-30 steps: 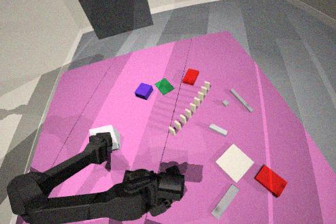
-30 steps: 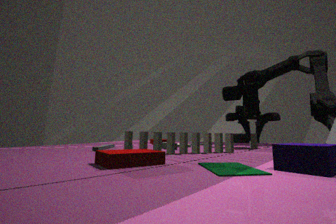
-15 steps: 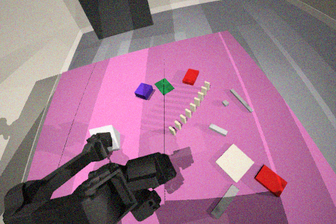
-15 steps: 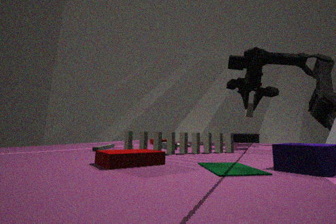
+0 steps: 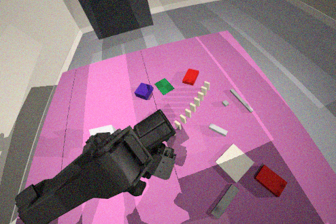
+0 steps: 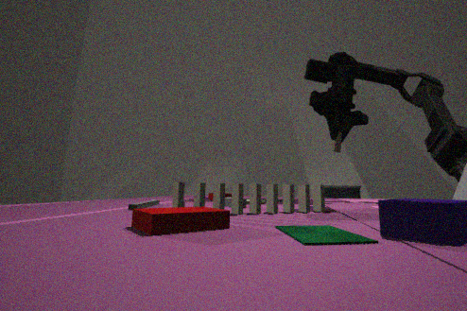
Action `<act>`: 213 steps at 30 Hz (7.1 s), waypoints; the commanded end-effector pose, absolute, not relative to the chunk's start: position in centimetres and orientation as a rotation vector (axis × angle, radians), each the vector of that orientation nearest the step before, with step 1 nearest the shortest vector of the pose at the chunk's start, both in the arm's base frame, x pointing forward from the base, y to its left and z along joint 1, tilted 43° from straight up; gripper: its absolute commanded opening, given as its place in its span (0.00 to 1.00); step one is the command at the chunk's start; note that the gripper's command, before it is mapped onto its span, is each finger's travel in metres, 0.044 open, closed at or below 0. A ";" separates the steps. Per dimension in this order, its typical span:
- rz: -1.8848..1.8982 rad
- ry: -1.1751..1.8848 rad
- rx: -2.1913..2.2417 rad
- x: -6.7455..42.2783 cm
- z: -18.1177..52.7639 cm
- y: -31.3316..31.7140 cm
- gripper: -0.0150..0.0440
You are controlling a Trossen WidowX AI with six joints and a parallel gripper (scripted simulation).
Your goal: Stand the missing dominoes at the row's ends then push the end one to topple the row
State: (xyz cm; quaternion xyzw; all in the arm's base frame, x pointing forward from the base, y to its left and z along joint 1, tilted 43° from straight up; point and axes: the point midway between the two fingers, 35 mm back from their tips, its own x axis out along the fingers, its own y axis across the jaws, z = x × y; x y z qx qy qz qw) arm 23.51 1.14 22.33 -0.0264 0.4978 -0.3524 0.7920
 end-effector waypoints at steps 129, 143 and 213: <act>-1.042 1.035 0.069 23.3 11.1 3.8 0.25; -1.042 1.035 0.069 23.3 11.1 3.8 0.25; -1.044 1.039 0.067 26.7 4.1 0.6 0.25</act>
